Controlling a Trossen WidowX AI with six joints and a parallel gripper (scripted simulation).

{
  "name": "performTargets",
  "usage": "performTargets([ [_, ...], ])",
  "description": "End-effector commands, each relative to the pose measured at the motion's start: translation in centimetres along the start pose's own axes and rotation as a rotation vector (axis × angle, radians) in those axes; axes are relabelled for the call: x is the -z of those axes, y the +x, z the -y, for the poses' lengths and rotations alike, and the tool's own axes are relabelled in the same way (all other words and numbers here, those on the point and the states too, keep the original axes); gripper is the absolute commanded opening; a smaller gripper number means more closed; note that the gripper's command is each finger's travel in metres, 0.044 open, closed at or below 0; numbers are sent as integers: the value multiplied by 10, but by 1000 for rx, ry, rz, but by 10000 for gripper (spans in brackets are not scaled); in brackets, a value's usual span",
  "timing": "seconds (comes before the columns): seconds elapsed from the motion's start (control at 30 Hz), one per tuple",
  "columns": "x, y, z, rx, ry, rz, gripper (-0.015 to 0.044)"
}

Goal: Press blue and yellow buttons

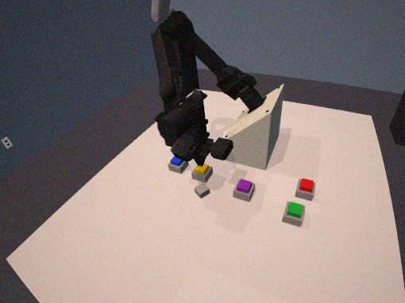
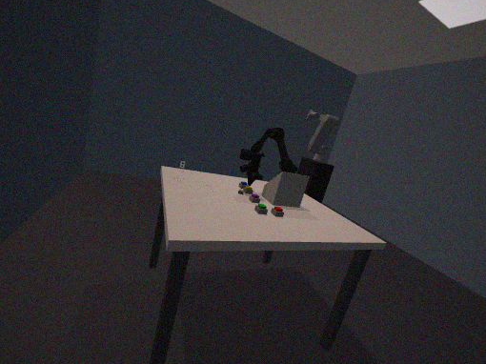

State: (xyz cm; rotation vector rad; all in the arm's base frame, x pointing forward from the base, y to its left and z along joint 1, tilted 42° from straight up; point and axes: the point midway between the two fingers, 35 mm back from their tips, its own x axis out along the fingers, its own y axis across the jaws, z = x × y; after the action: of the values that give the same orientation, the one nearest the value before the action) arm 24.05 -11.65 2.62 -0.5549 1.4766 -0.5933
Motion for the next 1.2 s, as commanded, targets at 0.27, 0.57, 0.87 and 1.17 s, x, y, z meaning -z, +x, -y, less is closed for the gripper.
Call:
performTargets([
  [0.27,3,17,1,5,-6,-5,20],
  [0.57,3,17,1,5,-6,-5,20],
  [0.87,2,15,0,4,-1,-2,20],
  [1.17,1,-18,-2,1,-7,-4,46],
])
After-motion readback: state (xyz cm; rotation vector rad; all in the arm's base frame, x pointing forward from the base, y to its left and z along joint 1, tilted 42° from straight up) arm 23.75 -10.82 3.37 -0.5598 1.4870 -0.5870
